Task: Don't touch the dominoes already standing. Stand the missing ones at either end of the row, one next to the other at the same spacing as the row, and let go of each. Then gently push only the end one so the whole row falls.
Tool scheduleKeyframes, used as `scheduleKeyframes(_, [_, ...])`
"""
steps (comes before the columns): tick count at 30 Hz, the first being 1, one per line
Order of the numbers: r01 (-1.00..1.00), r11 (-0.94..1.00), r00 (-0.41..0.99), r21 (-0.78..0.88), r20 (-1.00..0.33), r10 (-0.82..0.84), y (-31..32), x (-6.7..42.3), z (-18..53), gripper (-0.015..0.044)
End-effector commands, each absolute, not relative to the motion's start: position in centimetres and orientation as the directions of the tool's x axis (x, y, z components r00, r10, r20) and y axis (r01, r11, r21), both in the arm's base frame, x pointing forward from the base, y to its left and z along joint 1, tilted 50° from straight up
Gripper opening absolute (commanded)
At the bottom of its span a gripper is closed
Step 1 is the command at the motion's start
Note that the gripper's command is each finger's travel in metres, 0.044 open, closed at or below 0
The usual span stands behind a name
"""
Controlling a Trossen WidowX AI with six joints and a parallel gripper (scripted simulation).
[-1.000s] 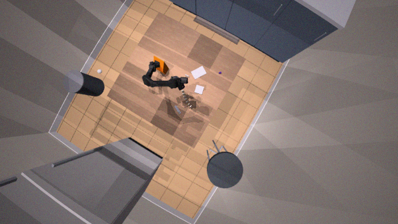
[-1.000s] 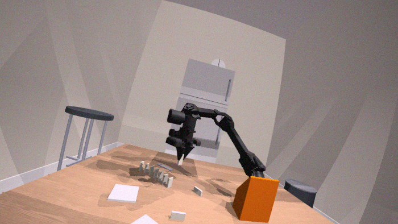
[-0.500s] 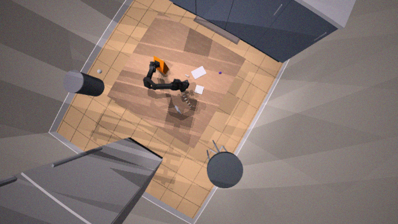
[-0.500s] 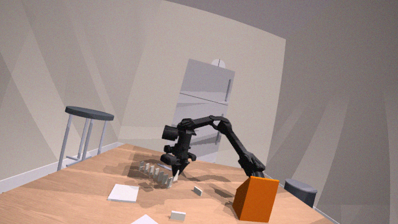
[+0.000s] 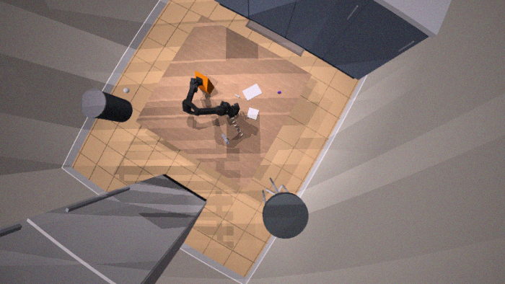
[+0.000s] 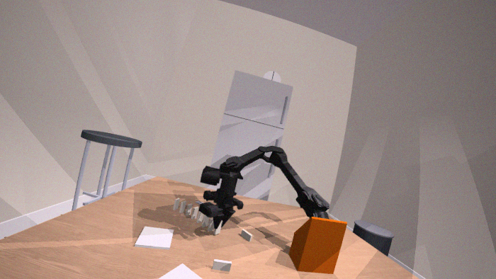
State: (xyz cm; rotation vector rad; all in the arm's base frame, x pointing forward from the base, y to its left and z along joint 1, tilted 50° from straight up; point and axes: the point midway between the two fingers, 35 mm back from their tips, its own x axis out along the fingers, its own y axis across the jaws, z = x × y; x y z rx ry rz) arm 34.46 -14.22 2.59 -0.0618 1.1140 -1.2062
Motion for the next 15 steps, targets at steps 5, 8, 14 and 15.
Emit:
scheduleKeyframes(5, [0.700, 0.423, -0.069, -0.575, -0.644, -0.762, -14.32, 34.44, 2.49, 0.0133])
scheduleKeyframes(8, [0.700, 0.423, -0.069, -0.575, -0.644, -0.762, -14.32, 34.44, 2.49, 0.0212])
scheduleKeyframes(14, [0.700, 0.423, -0.069, -0.575, -0.644, -0.762, -14.32, 34.44, 2.49, 0.0370])
scheduleKeyframes(15, [0.700, 0.423, -0.069, -0.575, -0.644, -0.762, -14.32, 34.44, 2.49, 0.0396])
